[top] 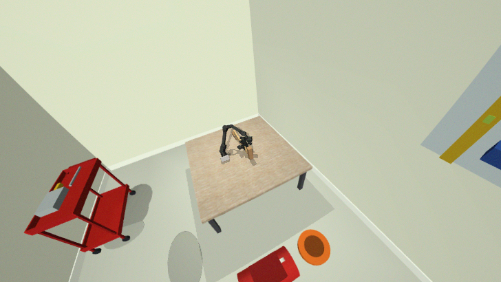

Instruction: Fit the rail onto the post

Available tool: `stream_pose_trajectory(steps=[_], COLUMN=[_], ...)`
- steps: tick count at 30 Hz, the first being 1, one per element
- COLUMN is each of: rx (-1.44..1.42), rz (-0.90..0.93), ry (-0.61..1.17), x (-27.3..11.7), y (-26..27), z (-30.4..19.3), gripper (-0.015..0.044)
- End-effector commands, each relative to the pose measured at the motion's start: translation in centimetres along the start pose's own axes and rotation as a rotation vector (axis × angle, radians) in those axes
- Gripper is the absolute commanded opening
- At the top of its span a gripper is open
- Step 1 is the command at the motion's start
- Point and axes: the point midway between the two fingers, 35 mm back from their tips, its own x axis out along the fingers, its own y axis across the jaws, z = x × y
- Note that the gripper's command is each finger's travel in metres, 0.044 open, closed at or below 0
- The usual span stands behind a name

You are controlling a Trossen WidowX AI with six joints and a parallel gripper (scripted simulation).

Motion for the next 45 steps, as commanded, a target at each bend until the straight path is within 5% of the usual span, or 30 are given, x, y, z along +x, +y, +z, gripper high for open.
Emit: stream_pose_trajectory(steps=[1, 45], rx=[-0.001, -0.001], rz=[-0.01, -0.01], ry=[-0.005, -0.004], x=[-0.4, -2.6], y=[-0.2, -0.3], z=[0.0, 0.0], gripper=[0.0, 0.0])
